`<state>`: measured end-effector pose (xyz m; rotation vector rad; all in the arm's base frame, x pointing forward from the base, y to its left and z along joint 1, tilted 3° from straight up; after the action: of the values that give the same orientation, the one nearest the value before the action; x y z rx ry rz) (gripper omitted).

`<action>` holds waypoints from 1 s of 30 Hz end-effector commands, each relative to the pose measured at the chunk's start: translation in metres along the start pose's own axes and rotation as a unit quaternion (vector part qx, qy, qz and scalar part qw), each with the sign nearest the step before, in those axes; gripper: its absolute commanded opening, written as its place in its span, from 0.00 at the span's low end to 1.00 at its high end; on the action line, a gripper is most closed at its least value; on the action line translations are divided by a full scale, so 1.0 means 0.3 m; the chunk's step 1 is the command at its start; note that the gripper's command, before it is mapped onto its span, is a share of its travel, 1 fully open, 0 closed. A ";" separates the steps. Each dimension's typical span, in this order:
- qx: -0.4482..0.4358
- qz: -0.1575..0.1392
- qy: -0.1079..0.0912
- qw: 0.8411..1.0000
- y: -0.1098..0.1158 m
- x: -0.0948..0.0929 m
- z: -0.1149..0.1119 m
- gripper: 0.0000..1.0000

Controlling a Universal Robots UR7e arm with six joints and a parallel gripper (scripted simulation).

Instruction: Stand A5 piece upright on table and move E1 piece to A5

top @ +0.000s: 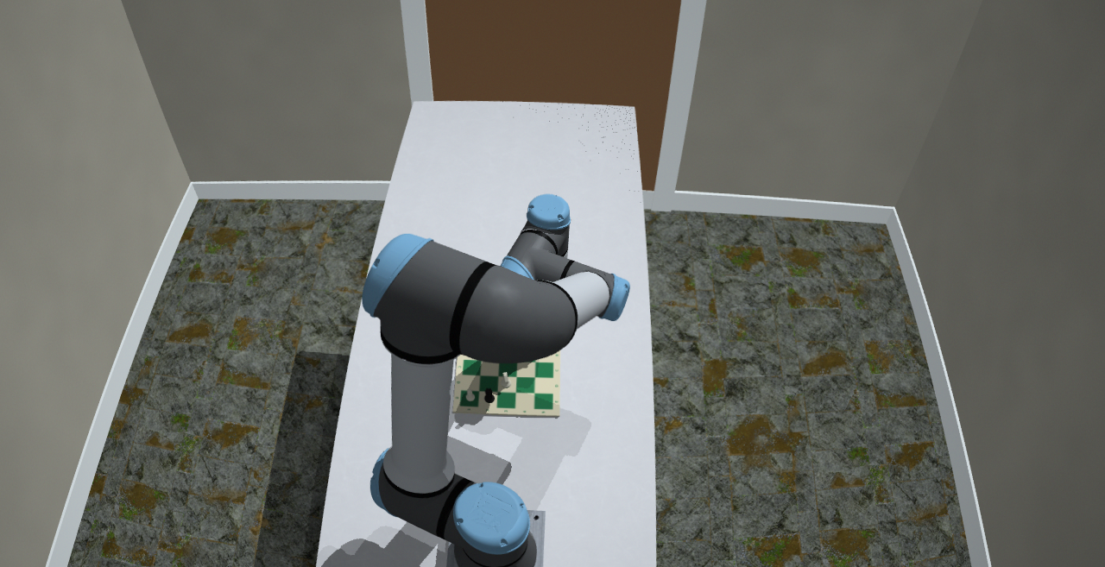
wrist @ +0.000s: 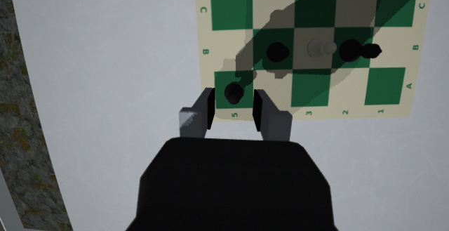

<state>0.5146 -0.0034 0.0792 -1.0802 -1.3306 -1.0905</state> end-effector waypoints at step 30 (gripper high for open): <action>0.000 -0.001 0.000 1.000 0.001 -0.103 -0.001 0.68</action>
<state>0.5153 -0.0039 0.0547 -1.0803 -1.3302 -1.0902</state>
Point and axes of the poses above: the point where the finger pads meet when closed, its own x axis back along the fingers, its own z axis across the jaws, y = z × x, the point moved 4 cm from there along x, back along the fingers, and after that the axes turned 5 degrees about x, right-handed, at the moved point
